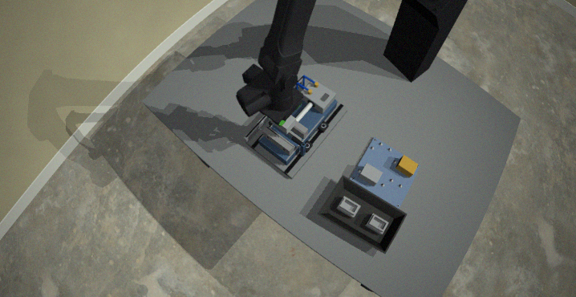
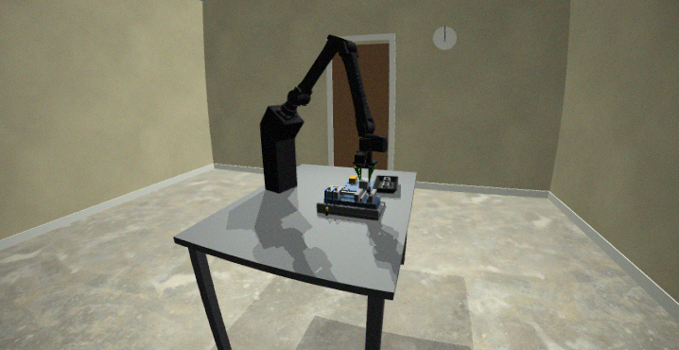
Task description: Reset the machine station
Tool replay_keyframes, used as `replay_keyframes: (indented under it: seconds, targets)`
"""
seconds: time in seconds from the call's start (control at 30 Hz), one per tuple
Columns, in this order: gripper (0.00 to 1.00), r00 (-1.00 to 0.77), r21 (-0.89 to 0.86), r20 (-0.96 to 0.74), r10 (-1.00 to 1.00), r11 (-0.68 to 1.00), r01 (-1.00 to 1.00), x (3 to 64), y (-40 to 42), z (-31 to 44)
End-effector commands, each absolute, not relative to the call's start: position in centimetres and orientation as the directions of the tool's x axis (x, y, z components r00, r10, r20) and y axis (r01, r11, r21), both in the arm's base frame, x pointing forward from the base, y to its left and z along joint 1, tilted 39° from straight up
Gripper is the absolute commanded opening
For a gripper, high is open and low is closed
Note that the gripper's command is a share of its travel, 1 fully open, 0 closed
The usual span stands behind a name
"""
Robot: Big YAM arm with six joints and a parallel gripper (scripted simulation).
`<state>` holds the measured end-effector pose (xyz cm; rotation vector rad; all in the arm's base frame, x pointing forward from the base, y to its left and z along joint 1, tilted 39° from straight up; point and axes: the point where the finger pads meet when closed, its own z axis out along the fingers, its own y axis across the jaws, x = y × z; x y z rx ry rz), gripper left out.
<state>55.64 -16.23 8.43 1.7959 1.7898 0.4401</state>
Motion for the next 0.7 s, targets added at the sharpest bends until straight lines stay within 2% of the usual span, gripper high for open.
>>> replay_keyframes:
  seconds: [0.0, 0.67]
  targets:
    - [0.00, 0.041, 0.622, -0.165, 0.985, 0.072, 0.780, 56.17, -15.29, 10.38]
    - [0.00, 0.037, 0.621, -0.169, 0.985, 0.077, 0.780, 56.26, -15.24, 10.60]
